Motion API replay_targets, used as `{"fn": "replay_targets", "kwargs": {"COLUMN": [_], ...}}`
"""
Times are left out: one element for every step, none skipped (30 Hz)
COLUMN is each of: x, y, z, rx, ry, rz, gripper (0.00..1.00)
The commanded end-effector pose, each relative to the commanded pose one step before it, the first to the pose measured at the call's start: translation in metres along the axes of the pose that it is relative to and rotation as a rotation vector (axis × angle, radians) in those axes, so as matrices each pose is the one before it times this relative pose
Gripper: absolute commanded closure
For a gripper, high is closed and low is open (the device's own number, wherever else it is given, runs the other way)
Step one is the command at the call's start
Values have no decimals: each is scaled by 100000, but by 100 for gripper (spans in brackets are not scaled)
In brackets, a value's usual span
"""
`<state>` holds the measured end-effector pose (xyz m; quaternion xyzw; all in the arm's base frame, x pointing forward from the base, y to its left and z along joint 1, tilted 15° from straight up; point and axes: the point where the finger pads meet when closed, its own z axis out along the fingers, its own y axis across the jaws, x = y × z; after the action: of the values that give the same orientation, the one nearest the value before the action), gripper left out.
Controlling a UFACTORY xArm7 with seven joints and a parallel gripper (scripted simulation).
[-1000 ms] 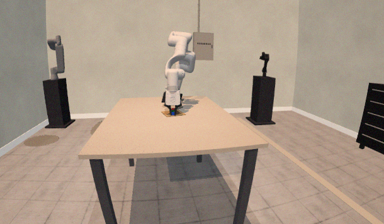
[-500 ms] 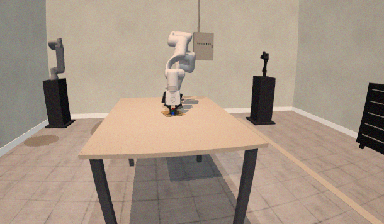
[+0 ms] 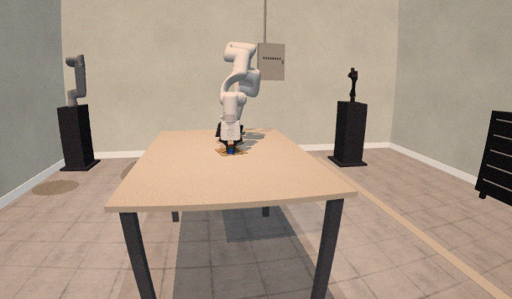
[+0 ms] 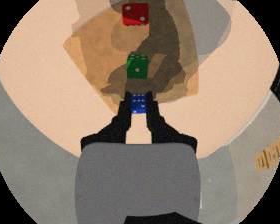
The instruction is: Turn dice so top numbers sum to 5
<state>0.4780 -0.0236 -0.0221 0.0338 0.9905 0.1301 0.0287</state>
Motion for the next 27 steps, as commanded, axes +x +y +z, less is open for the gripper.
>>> {"fn": "replay_targets", "kwargs": {"x": [-163, 0, 0, 0, 0, 0, 0, 0, 0, 0, 0, 0, 0, 0, 0, 0, 0, 0, 0, 0, 0, 0, 0, 0, 0, 1, -1], "y": [-51, 0, 0, 0, 0, 0, 0, 0, 0, 0, 0, 0, 0, 0, 0, 0, 0, 0, 0, 0, 0, 0, 0, 0, 0, 0, 0], "z": [-145, 0, 0, 0, 0, 0, 0, 0, 0, 0, 0, 0, 0, 0, 0, 0, 0, 0, -3, -20, -51, 0, 0, -93, -142, -195, -252], "rx": [115, 0, 0, 0, 0, 0, 0, 0, 0, 0, 0, 0, 0, 0, 0, 0, 0, 0, 0, 0, 0, 0, 0, 0, 0, 0, -1], "ry": [-407, 0, 0, 0, 0, 0, 0, 0, 0, 0, 0, 0, 0, 0, 0, 0, 0, 0, 0, 0, 0, 0, 0, 0, 0, 0, 0], "rz": [17, 0, 0, 0, 0, 0, 0, 0, 0, 0, 0, 0, 0, 0, 0, 0, 0, 0, 0, 0, 0, 0, 0, 0, 0, 0, 0], "gripper": [77, 72, 72, 72, 72, 72, 68, 68, 68, 64, 64, 64, 64, 64, 64, 64, 64, 64, 64, 64, 64, 64, 64, 64, 64, 64, 64]}}
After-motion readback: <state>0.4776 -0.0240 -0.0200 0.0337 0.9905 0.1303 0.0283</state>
